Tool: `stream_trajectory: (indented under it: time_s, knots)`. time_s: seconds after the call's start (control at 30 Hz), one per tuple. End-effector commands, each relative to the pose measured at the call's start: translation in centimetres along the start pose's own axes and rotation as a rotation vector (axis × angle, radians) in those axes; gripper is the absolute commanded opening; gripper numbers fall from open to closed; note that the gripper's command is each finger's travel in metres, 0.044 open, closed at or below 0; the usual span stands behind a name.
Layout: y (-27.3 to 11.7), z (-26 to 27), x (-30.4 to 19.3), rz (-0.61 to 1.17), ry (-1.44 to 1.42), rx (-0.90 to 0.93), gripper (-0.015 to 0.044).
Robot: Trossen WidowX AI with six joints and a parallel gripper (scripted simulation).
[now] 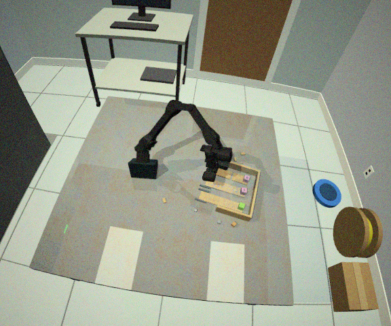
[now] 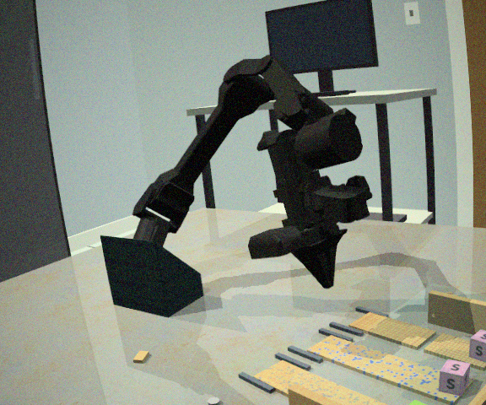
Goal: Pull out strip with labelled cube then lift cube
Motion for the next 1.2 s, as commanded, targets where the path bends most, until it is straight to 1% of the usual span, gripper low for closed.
stream_trajectory:
  time_s: [0.0, 0.07, 0.13, 0.3, 1.17]
  knots:
    - [1.8, 0.7, 0.7, 0.138, 0.000, -0.012, 0.0000]
    - [2.8, 1.1, 0.9, 0.217, 0.004, -0.017, 0.0000]
    - [3.2, 1.3, 1.0, 0.245, 0.005, -0.018, 0.0000]
    - [3.4, 1.3, 0.9, 0.245, 0.005, -0.019, 0.0000]
    - [7.6, 1.2, 0.0, 0.245, 0.005, -0.018, 0.0000]
Point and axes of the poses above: the point midway between the two fingers, 35 mm back from their tips, its own y axis out along the fingers, its own z axis across the jaws, x = y × z, the point moved 6 cm from there along -y, back along the fingers, and after that the axes turned 1 degree about -y, right-handed, at the moved point
